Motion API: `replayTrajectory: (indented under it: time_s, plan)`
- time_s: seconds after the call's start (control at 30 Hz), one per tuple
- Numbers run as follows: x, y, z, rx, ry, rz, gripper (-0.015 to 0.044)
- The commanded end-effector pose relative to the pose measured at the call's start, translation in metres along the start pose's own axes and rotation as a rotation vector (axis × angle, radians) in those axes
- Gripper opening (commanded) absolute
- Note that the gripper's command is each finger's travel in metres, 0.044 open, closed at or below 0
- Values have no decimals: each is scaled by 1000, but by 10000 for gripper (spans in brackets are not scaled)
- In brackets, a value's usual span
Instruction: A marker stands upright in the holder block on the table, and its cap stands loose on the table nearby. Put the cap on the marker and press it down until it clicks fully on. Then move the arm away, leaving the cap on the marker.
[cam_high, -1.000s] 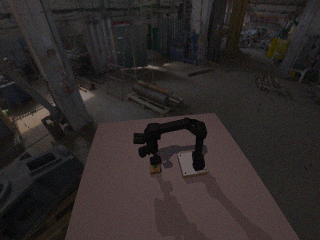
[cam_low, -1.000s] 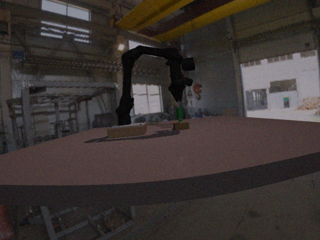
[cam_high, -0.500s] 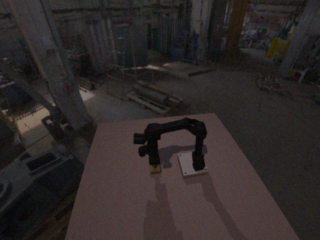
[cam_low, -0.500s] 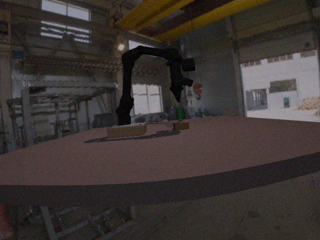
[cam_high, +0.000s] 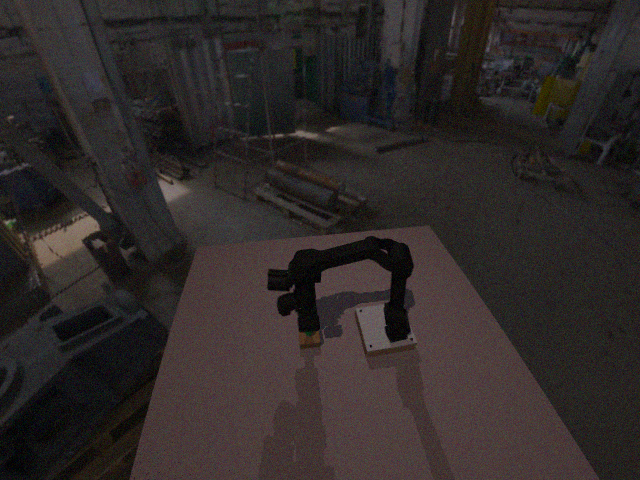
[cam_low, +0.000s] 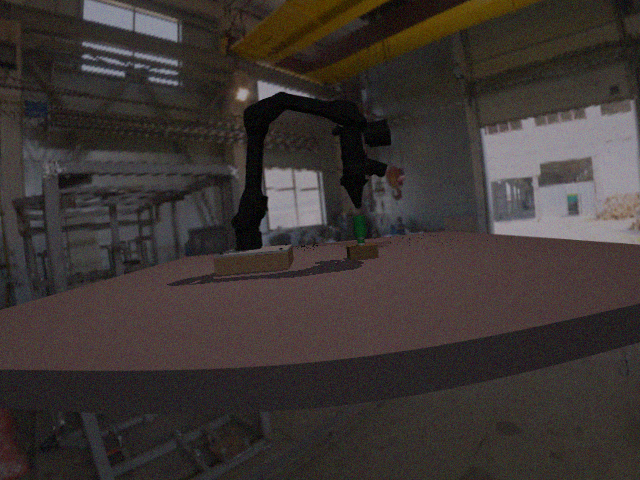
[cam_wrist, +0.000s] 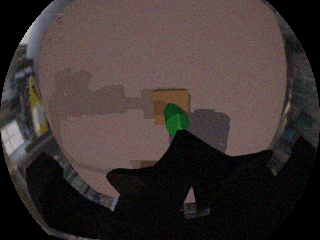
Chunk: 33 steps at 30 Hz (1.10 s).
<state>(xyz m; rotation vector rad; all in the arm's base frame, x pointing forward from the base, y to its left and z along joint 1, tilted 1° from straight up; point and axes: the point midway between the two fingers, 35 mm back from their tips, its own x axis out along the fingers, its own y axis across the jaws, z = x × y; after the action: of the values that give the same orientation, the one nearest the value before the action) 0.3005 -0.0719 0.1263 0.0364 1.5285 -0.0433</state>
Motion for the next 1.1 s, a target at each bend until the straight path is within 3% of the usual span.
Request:
replayTrajectory:
  time_s: [0.0,0.83,0.9,1.07]
  plan:
    - [6,1,0,3,1,3,0]
    - [25,0,1,0,-8,0,0]
    - [16,0,2,0,-8,0,0]
    - [-46,-1,4,0,-8,-1,0]
